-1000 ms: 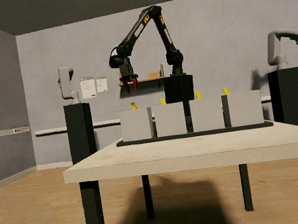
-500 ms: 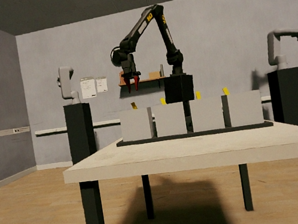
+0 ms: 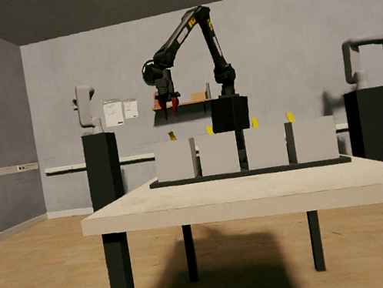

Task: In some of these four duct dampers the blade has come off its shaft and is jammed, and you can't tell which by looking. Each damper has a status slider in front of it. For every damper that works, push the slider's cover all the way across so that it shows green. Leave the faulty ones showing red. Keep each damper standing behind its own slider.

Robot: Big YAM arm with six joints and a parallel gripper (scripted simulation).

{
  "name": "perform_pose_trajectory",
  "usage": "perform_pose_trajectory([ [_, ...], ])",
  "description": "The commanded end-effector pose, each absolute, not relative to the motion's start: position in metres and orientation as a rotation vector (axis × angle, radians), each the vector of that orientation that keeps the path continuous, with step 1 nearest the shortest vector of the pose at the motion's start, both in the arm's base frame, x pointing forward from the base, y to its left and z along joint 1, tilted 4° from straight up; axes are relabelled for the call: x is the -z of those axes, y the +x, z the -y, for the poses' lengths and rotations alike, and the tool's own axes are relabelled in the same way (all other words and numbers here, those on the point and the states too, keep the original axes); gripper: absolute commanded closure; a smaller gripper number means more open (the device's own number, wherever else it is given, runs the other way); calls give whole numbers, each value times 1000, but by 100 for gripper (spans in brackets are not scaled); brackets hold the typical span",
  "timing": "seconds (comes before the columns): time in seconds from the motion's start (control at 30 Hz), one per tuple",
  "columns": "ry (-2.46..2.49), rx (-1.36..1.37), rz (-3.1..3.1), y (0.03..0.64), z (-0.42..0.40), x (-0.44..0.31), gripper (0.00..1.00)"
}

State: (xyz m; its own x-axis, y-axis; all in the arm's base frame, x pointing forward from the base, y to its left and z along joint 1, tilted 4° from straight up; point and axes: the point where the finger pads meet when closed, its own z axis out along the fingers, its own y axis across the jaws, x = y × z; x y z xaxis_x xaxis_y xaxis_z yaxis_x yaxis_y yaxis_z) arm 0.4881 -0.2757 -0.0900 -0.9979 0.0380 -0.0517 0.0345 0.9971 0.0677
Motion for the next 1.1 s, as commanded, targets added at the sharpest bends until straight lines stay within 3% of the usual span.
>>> perform_pose_trajectory([
  [0.0, 58, -45, -3030, 511, 287, 64, 64],
  [1.07, 51, -48, -3032, 511, 280, 64, 64],
])
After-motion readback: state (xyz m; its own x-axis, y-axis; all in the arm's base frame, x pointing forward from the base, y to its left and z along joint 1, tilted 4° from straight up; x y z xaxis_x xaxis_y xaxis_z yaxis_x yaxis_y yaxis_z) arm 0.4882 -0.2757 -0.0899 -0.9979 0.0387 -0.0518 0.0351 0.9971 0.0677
